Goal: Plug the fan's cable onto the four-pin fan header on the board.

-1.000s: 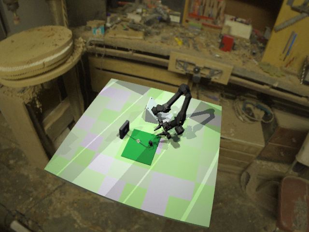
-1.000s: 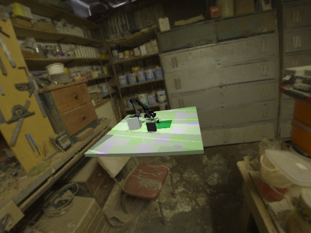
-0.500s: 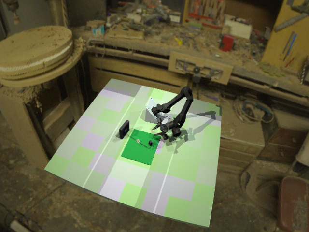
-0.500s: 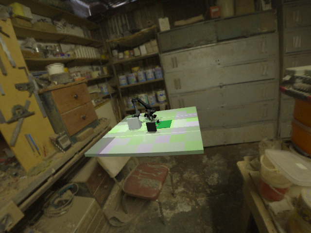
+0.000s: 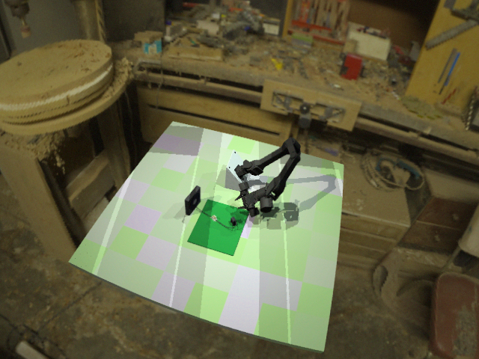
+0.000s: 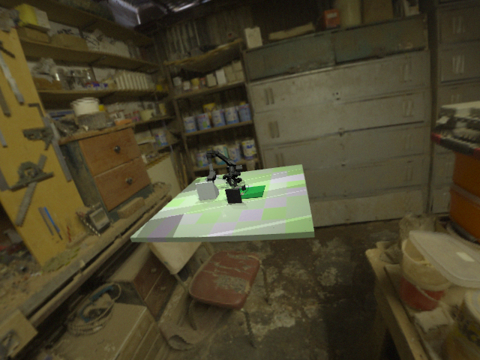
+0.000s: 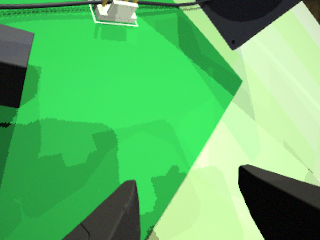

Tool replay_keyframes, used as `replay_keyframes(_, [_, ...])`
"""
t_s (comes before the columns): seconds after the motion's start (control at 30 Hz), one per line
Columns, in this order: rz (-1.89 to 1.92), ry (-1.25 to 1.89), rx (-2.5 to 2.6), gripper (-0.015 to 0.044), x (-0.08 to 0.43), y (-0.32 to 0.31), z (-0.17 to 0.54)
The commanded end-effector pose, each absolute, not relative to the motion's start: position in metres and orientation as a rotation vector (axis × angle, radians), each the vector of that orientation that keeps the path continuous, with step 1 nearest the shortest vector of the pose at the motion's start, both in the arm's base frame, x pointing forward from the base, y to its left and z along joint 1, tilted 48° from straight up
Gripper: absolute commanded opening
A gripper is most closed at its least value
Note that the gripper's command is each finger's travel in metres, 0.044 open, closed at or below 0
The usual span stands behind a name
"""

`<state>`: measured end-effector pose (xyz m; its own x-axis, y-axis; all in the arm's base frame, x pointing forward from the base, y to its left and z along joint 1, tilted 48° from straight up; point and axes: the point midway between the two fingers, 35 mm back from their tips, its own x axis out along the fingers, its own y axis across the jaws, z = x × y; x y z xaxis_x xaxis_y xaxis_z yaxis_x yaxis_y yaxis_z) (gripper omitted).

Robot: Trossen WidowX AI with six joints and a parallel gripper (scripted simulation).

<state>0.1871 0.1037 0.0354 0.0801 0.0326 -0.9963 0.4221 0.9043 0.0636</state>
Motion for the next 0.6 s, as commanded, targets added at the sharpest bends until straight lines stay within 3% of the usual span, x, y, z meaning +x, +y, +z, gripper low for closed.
replay_keyframes(0.0, [-0.249,1.547,0.393,0.0205,0.189,0.1051,0.0371])
replay_keyframes(0.57, [0.014,1.777,0.537,0.0205,0.1962,0.1074,0.0467])
